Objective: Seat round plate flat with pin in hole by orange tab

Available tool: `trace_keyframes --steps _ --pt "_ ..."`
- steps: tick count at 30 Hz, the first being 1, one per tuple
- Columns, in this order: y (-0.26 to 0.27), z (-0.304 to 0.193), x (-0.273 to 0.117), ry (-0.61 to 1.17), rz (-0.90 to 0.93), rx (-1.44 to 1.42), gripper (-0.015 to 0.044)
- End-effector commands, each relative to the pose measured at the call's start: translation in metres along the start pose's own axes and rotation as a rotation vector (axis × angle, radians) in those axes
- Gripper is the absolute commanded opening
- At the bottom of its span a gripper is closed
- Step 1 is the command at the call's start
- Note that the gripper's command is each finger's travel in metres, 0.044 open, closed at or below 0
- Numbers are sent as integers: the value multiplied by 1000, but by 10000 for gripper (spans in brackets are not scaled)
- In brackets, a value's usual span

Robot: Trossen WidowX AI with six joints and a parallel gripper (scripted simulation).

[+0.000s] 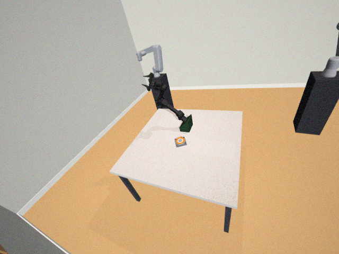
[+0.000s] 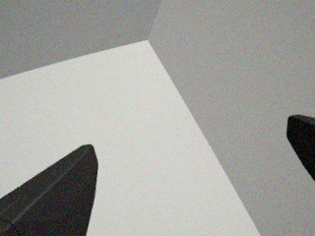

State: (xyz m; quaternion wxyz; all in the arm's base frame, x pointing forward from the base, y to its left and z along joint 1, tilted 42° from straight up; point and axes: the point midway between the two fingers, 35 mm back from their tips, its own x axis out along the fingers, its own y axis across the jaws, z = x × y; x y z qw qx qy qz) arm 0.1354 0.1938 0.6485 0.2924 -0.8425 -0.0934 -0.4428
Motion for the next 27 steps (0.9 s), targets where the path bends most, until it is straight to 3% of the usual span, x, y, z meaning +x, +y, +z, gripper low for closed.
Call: trace_keyframes --steps 1,4,9,15,25,27 --pt "-2 5 -1 -9 -10 -31 374" --pt "-21 81 -12 -137 -154 -449 295" --pt "-22 142 -26 -238 -270 -746 164" --pt "4 259 -74 -465 -541 -1277 6" --pt "101 380 -167 -793 -1036 -1892 0" --pt "135 400 -197 -883 -1218 -2010 0"
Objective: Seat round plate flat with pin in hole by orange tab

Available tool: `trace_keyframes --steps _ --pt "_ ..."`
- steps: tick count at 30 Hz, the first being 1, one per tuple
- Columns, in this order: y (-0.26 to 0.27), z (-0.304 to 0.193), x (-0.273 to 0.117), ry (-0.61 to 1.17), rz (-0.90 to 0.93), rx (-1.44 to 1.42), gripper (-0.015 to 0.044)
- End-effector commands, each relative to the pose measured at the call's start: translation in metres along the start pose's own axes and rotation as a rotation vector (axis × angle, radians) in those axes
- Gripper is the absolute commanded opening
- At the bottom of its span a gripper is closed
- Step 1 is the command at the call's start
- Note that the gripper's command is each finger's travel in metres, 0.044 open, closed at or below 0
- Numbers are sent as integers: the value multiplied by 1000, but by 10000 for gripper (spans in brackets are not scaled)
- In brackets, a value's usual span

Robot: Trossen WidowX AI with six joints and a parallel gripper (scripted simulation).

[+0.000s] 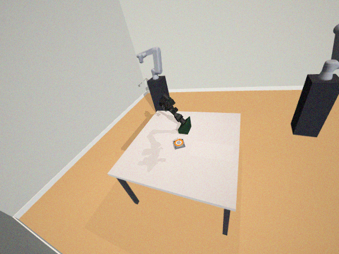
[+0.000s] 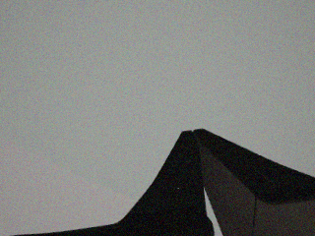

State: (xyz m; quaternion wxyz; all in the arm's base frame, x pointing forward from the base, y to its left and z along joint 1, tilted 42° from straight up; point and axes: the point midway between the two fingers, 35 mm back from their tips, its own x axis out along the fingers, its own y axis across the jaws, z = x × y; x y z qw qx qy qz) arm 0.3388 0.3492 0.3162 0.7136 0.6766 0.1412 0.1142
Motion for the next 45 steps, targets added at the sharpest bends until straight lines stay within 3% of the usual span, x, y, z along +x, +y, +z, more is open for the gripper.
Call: trace_keyframes --steps 1,7,14,21,24,45 --pt "-74 22 10 -20 -224 -264 0" --pt "-169 65 0 -5 -556 -603 0" --pt "-274 136 -54 111 -1049 -1030 0" --pt "-341 214 -165 484 -1674 -1373 0" --pt "-346 229 -194 620 -1818 -1419 0" --pt "-384 261 -205 639 -1840 -1426 0"
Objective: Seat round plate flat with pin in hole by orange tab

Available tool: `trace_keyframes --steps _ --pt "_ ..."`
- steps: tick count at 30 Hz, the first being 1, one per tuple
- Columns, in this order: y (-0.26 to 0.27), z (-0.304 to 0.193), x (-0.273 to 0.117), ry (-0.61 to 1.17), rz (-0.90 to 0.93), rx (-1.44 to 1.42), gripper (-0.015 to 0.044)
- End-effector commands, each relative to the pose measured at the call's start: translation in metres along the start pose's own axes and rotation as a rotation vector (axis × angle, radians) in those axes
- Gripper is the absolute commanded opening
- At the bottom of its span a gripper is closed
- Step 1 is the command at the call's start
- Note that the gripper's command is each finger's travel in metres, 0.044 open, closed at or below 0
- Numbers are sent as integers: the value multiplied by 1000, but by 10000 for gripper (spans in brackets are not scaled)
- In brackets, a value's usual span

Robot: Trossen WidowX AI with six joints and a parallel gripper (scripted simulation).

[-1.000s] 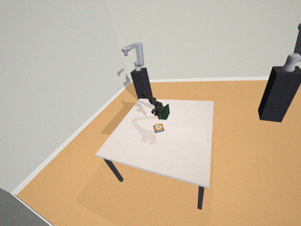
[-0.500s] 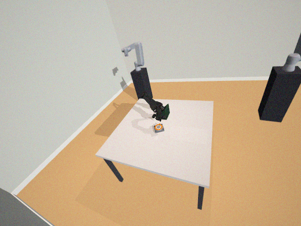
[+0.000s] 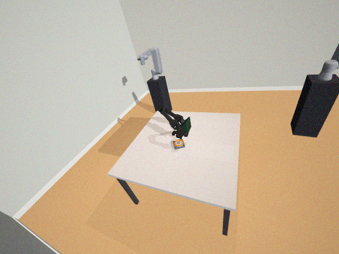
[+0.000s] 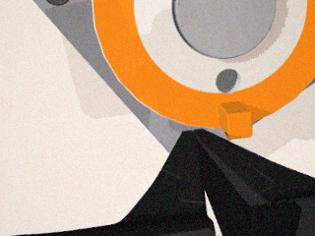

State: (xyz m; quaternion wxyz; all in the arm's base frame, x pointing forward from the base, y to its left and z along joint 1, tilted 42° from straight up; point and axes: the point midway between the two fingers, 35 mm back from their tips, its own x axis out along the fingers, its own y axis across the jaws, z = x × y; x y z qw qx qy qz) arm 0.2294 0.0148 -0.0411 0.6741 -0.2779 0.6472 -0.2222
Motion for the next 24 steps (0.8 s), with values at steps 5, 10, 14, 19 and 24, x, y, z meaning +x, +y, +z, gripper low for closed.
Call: trace_keyframes --steps 5,10,14,19,24 --pt "-3 -1 6 -3 -6 -5 0" --pt "-10 -3 6 -3 -7 -5 0" --pt "-15 -4 6 -3 -7 -5 0" --pt "-20 -5 6 -3 -7 -5 0" --pt "-25 -5 7 -3 -8 -5 0"
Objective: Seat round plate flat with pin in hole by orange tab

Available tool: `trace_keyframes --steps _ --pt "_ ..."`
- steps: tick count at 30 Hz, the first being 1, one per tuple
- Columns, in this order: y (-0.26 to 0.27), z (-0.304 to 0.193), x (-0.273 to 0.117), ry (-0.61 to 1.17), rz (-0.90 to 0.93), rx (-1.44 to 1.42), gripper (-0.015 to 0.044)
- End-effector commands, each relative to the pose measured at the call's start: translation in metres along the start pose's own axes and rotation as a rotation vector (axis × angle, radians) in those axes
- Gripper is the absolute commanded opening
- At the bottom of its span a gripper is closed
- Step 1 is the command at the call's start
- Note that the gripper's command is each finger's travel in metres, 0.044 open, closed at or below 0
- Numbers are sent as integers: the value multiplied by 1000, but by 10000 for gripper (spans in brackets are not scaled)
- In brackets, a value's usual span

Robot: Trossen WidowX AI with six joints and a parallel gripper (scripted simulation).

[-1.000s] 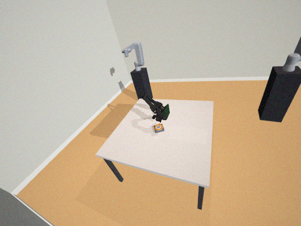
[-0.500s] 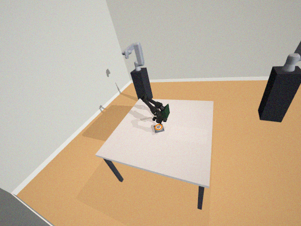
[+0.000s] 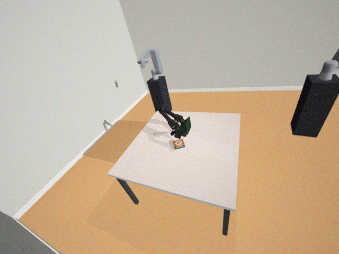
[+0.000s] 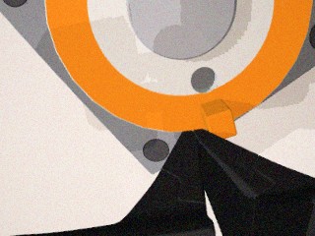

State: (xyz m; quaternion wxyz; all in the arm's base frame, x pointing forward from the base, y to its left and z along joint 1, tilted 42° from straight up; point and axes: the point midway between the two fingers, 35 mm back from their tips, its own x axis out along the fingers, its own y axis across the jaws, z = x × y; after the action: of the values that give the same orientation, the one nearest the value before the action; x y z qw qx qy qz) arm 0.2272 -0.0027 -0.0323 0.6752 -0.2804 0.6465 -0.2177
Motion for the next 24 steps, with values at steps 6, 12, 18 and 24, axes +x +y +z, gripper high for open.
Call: trace_keyframes --steps 6,12,18,24 --pt "-10 -1 1 3 -11 3 0" --pt "-13 0 1 3 -11 3 0" --pt "-17 2 2 3 -11 3 0" --pt "-17 3 -9 3 -9 3 0"
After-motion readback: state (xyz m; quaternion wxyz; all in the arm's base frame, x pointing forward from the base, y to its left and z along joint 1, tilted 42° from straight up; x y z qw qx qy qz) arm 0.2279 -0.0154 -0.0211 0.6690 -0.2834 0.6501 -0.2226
